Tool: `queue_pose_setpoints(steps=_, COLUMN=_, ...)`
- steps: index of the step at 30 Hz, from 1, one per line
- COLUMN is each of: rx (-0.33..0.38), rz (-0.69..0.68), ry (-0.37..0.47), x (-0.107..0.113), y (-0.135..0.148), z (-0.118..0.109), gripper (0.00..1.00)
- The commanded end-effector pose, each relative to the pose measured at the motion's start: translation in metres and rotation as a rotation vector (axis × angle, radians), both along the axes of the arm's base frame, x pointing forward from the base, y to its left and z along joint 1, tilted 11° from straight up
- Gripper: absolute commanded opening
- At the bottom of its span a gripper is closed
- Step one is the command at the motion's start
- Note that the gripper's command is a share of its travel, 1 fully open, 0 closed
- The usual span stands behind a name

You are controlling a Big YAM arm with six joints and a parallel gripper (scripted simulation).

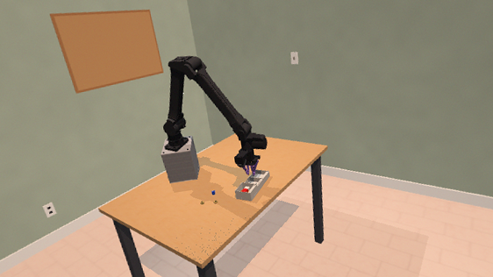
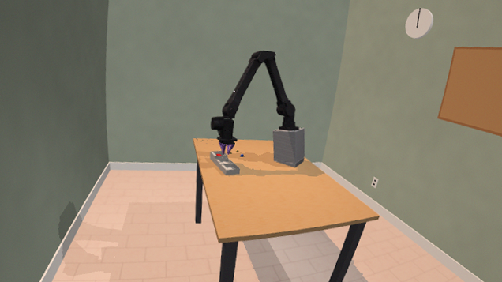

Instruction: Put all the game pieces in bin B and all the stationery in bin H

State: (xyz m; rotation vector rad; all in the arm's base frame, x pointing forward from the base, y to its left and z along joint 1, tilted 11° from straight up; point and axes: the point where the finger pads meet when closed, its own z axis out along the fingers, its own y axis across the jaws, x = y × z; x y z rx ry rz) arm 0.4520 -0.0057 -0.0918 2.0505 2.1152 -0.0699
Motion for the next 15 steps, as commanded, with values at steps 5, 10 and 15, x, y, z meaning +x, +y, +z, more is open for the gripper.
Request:
queue_pose_setpoints(steps=5, rx=-0.022, rz=0.145, ry=-0.008, x=-0.014, y=-0.019, z=0.013, gripper=0.30)
queue_pose_setpoints(steps=10, rx=-0.042, rz=0.317, ry=0.039, x=-0.049, y=-0.042, z=0.013, gripper=0.30)
queue_pose_setpoints(steps=15, rx=-0.056, rz=0.423, ry=0.084, x=-0.084, y=-0.066, z=0.014, gripper=0.30)
